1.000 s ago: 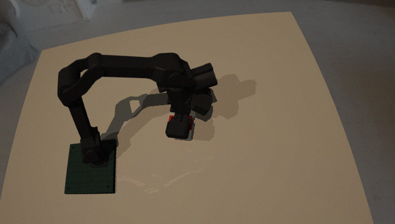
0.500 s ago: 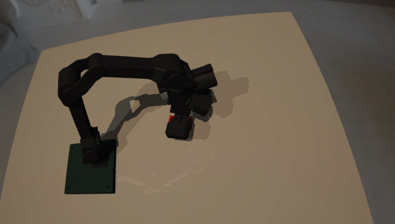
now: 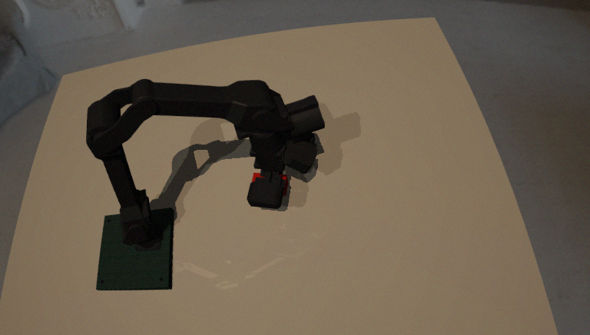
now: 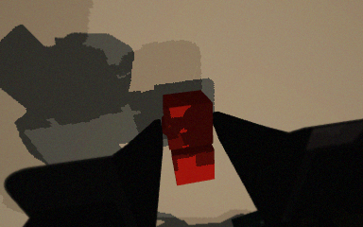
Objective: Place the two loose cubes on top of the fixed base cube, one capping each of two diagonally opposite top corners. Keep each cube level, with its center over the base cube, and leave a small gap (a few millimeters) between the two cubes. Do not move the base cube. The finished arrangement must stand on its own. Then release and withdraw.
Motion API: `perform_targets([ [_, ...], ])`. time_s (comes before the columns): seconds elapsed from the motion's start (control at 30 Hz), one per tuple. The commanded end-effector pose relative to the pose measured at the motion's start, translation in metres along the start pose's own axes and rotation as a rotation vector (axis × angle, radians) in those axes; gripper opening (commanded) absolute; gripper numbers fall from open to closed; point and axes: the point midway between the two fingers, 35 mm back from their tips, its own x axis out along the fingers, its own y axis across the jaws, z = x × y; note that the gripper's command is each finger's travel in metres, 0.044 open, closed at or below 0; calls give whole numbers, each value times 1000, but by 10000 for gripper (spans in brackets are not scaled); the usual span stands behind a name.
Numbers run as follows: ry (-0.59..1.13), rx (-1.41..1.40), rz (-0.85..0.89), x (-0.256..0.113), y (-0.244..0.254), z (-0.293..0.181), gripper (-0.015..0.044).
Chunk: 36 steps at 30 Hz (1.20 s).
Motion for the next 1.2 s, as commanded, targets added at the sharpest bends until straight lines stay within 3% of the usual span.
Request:
perform_targets([
  [0.0, 1, 2, 1, -5, 0, 0, 205],
  [1.17, 0, 0, 0, -64, 0, 0, 205],
])
